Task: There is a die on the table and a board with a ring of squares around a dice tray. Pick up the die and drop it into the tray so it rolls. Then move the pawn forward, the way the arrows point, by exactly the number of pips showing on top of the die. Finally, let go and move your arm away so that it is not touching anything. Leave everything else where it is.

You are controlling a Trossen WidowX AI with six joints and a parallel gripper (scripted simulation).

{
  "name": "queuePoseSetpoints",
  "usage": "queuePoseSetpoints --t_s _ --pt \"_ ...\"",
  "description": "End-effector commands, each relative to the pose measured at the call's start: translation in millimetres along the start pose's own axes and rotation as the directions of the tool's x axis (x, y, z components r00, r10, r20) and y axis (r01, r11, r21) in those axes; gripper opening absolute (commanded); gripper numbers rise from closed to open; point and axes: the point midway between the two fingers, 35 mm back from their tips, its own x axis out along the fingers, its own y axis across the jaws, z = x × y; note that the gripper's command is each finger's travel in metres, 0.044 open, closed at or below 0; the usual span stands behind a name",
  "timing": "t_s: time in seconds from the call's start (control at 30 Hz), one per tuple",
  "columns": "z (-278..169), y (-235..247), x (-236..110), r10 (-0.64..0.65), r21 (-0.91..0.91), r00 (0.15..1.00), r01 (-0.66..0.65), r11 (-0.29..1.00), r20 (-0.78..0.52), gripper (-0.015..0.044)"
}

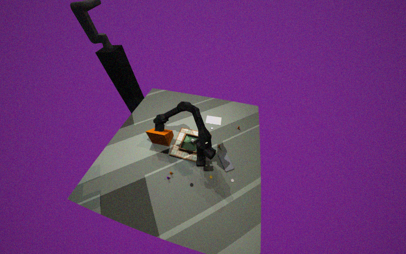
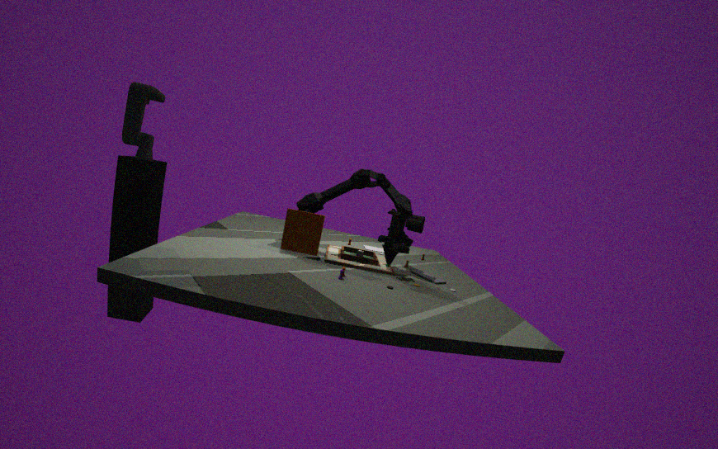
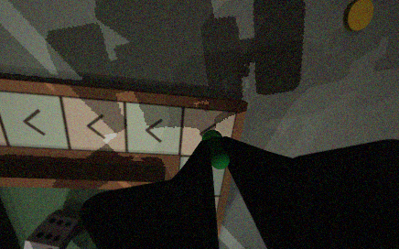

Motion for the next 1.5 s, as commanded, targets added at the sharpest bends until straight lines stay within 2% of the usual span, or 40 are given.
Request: queuePoseSetpoints --t_s 0.0,0.27,0.6,0.73,0.83,0.97,1.13,1.3,1.33,1.47 --pt "-1.7 1.4 6.9 0.009 0.008 1.0 -0.009 1.0 -0.003 0.0" --pt "-1.8 1.6 17.4 0.009 0.008 1.0 -0.009 1.0 -0.002 0.0" --pt "1.9 0.5 8.5 -0.002 -0.004 1.0 0.002 1.0 0.003 0.0263" --pt "1.6 -0.4 -35.7 0.007 0.008 1.0 -0.007 1.0 -0.003 0.0368" --pt "1.4 -0.4 -38.5 0.007 0.008 1.0 -0.007 1.0 -0.003 0.044" --pt "-9.8 10.5 -53.3 0.005 0.028 1.0 -0.005 1.0 -0.004 0.044" --pt "-53.6 51.2 -93.8 0.002 0.096 1.0 -0.002 0.995 -0.007 0.044" --pt "-103.4 95.9 -117.8 0.004 0.162 1.0 -0.002 0.987 -0.01 0.044" --pt "-76.0 72.4 -112.2 -0.006 0.131 1.0 0.005 0.991 0.006 0.044" --pt "-76.0 72.4 -112.2 -0.006 0.131 1.0 0.005 0.991 0.006 0.044"
